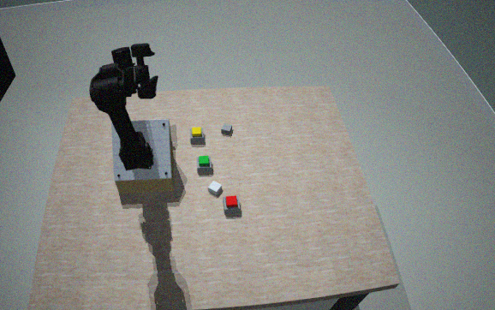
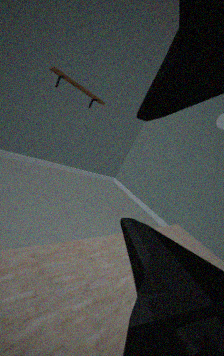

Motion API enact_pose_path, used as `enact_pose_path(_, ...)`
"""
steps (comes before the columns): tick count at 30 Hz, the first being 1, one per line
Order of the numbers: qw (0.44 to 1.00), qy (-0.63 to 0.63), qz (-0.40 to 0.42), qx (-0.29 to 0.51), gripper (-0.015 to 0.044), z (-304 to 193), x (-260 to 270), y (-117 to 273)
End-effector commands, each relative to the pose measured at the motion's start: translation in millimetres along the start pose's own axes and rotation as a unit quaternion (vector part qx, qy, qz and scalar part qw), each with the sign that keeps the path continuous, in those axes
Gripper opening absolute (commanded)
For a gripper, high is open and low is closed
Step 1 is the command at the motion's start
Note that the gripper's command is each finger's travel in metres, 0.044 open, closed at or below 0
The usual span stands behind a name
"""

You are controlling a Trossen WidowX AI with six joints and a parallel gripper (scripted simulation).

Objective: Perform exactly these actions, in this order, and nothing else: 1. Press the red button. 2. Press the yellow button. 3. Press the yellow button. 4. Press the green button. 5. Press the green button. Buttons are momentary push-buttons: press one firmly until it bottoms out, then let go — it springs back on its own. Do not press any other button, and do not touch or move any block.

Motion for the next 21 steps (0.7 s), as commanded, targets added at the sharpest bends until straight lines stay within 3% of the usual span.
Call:
enact_pose_path(1,0.987,-0.141,0.039,0.065,0.0400,-51,-14,-11)
enact_pose_path(5,0.943,-0.293,0.075,0.140,0.0400,-112,-19,-15)
enact_pose_path(10,0.846,-0.466,0.106,0.236,0.0400,-191,-11,-6)
enact_pose_path(15,0.709,-0.612,0.120,0.329,0.0400,-265,11,21)
enact_pose_path(21,0.503,-0.739,0.116,0.433,0.0400,-338,53,75)
Point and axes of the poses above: the point midway between the two fingers, 35 mm back from their tips, its own y axis back along the fingers, its own x axis across the jaws, z = x × y, the point moved 4 cm from there along y, back along the fingers, and after that the axes turned 11 degrees about -y, right-handed, at the moved point
